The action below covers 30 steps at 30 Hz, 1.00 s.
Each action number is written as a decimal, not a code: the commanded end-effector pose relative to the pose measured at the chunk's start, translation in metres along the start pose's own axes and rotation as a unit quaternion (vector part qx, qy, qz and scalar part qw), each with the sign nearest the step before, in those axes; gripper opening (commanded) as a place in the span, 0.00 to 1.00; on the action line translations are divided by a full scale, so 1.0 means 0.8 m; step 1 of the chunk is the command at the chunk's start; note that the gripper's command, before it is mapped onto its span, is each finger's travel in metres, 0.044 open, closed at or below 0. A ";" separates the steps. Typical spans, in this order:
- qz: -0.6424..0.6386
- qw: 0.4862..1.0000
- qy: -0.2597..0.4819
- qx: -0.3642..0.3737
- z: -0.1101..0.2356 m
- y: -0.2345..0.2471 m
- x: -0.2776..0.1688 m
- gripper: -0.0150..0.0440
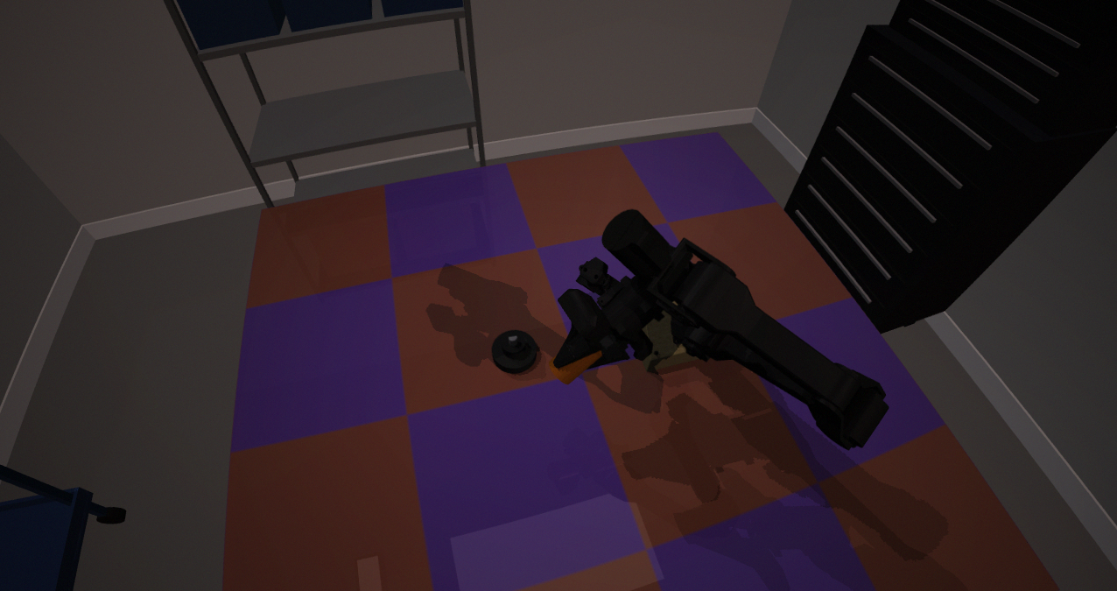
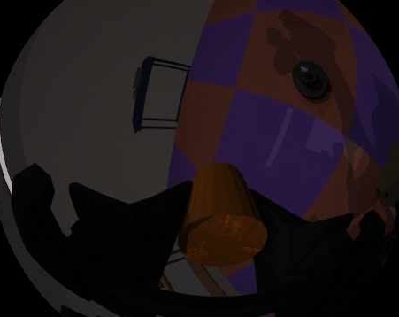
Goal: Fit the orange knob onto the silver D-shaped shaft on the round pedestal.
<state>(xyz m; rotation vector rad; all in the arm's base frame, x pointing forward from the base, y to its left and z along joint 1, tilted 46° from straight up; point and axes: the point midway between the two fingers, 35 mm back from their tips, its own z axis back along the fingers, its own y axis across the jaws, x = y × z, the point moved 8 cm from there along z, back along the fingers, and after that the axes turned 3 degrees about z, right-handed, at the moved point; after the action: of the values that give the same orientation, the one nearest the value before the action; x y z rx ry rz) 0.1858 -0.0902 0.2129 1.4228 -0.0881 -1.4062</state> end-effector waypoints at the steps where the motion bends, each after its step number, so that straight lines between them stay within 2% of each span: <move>1: 0.004 0.999 -0.001 -0.034 -0.006 0.005 0.000 0.25; 15: 0.005 0.978 0.009 -0.210 -0.046 0.019 -0.001 0.25; 30: 0.008 0.918 0.021 -0.395 -0.102 0.028 -0.002 0.25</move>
<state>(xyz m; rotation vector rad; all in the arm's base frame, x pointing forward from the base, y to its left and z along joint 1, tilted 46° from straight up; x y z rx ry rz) 0.2532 -0.0528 0.2077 0.8223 0.4197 -1.2134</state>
